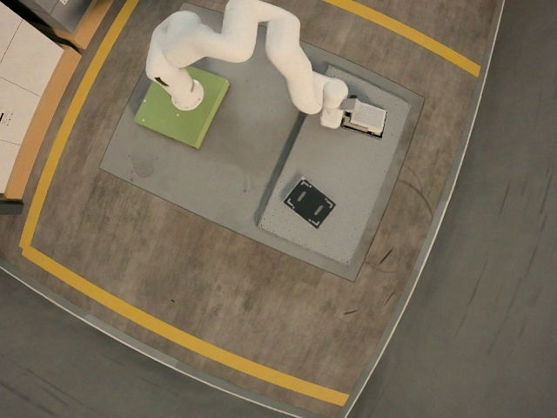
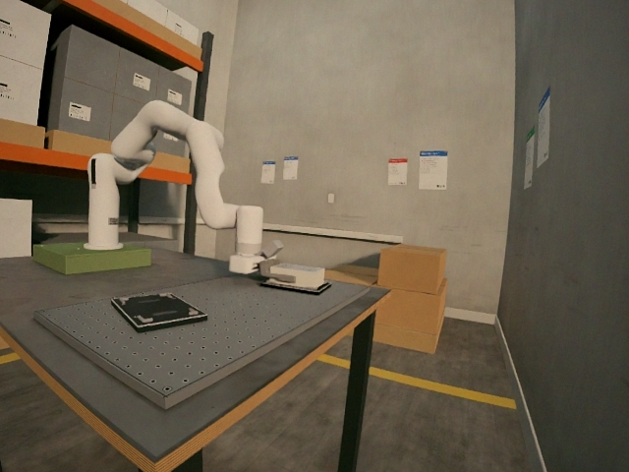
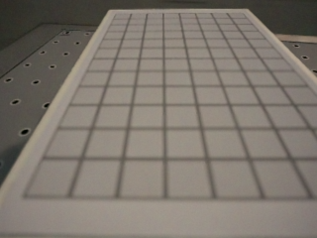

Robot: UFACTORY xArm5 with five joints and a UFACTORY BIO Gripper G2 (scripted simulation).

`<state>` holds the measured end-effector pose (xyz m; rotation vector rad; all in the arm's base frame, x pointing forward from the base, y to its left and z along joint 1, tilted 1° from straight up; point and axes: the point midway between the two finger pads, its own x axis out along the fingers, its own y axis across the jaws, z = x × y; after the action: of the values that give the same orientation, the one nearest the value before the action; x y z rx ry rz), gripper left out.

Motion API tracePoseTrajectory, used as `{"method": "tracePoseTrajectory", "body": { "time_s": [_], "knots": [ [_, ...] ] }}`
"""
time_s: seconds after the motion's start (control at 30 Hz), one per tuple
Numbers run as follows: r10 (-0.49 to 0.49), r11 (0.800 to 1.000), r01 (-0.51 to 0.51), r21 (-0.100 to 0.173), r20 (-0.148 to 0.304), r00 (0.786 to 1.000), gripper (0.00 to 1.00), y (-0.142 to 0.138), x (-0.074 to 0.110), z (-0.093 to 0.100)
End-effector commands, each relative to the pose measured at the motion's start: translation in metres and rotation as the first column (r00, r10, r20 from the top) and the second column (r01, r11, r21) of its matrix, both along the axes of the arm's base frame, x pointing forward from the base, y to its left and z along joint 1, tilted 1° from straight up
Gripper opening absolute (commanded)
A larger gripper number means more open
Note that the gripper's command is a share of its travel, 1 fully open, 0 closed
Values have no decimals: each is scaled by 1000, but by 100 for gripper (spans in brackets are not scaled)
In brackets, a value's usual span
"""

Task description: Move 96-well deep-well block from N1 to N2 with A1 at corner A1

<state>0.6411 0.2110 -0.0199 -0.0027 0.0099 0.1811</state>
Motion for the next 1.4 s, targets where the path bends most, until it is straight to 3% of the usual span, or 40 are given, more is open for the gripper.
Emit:
{"method": "tracePoseTrajectory", "body": {
  "time_s": [0.0,0.7,1.37],
  "knots": [
    [0,1000,0,-6,7,1000,0,0,1,2],
    [0,1000,0,-6,7,1000,0,0,1,2],
    [0,1000,0,-6,7,1000,0,1,1,14]
  ]
}}
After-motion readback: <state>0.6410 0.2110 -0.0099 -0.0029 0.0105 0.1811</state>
